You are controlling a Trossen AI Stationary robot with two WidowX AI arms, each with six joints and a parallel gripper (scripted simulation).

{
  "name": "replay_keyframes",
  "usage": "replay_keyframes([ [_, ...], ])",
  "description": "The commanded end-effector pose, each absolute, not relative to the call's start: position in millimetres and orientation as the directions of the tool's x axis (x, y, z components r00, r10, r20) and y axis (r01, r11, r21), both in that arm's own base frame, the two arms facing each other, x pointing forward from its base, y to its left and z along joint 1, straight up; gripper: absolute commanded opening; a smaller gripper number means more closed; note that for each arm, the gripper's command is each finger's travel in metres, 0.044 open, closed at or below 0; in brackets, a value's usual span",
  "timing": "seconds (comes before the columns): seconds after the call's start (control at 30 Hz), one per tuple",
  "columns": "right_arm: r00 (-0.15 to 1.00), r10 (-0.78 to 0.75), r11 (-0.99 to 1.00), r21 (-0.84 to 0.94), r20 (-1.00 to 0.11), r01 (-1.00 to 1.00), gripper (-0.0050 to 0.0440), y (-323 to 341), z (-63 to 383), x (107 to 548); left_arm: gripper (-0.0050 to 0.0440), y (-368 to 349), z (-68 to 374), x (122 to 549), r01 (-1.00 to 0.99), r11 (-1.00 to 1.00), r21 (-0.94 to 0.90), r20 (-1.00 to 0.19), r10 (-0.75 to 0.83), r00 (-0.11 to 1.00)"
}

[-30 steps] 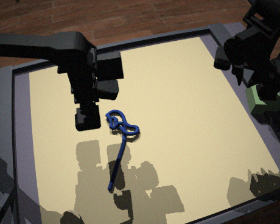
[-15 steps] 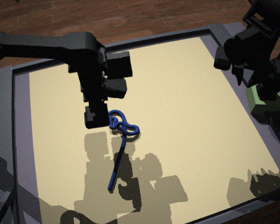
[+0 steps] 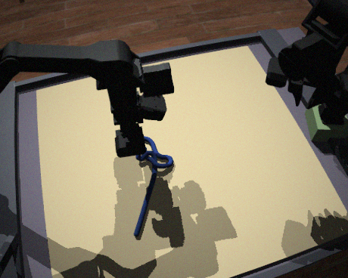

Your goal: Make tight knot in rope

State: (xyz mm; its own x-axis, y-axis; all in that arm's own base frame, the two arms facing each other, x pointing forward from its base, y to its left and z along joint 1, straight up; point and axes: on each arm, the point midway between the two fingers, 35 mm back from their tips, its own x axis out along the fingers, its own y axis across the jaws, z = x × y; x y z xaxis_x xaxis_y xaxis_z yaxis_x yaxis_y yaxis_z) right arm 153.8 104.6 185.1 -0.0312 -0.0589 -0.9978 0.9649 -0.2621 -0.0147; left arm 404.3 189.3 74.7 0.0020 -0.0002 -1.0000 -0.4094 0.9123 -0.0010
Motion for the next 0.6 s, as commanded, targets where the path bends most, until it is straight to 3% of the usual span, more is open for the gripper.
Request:
replay_keyframes([
  [0.0, -0.018, -0.055, -0.263, -0.003, -0.998, 0.965, 0.0100, 104, 188, 154, 0.0100, 198, 82, 411, -0.409, 0.913, 0.001, -0.999, 0.014, 0.030],
  [0.57, -0.018, -0.055, -0.263, -0.003, -0.998, 0.965, 0.0100, 104, 188, 154, 0.0100, 209, 74, 419, -0.409, 0.913, 0.001, -0.999, 0.015, 0.031],
])
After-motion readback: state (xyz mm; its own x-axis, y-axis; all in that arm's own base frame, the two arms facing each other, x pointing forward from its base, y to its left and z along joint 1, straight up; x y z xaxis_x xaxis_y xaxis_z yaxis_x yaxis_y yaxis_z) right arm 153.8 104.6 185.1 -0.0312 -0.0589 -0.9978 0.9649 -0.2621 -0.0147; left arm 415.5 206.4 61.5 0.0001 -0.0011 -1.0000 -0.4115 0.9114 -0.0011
